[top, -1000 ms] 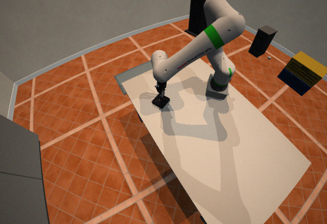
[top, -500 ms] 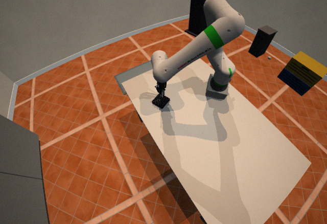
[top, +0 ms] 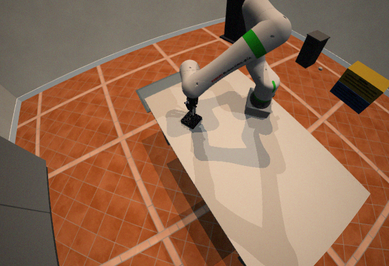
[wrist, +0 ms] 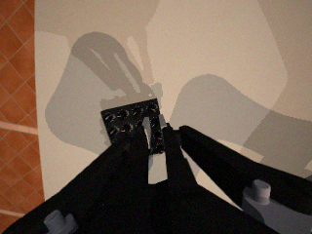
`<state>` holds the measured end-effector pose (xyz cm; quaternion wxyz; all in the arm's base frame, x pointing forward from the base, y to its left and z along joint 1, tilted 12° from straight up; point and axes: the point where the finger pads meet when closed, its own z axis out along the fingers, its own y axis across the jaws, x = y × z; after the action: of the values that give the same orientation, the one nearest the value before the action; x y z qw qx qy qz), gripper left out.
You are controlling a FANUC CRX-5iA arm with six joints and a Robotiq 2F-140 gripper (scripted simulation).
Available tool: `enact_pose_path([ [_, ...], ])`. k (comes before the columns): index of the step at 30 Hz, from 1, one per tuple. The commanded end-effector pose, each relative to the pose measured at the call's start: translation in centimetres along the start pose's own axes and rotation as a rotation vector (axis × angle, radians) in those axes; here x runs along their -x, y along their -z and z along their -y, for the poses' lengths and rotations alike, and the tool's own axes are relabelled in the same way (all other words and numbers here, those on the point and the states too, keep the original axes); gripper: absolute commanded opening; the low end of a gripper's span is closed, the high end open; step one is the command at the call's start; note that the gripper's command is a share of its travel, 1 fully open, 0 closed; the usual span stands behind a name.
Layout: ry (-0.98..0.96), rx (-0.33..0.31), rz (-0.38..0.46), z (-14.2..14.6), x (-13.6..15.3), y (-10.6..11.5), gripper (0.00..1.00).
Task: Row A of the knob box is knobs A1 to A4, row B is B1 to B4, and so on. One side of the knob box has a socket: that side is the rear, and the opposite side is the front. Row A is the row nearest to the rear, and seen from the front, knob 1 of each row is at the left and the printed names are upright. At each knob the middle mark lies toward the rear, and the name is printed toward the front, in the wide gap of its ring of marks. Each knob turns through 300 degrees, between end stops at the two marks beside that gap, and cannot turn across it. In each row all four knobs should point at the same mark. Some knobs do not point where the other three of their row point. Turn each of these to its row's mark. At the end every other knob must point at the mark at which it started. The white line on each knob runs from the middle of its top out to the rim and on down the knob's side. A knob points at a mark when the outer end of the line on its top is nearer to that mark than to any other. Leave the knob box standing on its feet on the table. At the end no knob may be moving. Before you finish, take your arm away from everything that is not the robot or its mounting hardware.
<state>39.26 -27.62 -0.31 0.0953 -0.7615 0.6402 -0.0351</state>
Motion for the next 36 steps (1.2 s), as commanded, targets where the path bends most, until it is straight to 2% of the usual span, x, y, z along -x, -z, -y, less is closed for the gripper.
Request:
enact_pose_path([
  [1, 0.000, 0.000, 0.000, 0.01, -0.02, 0.02, 0.12],
  [10, 0.000, 0.000, 0.000, 0.01, -0.02, 0.02, 0.12],
  [11, 0.000, 0.000, 0.000, 0.01, -0.02, 0.02, 0.05],
  [36, 0.000, 0.000, 0.000, 0.01, -0.02, 0.02, 0.05],
])
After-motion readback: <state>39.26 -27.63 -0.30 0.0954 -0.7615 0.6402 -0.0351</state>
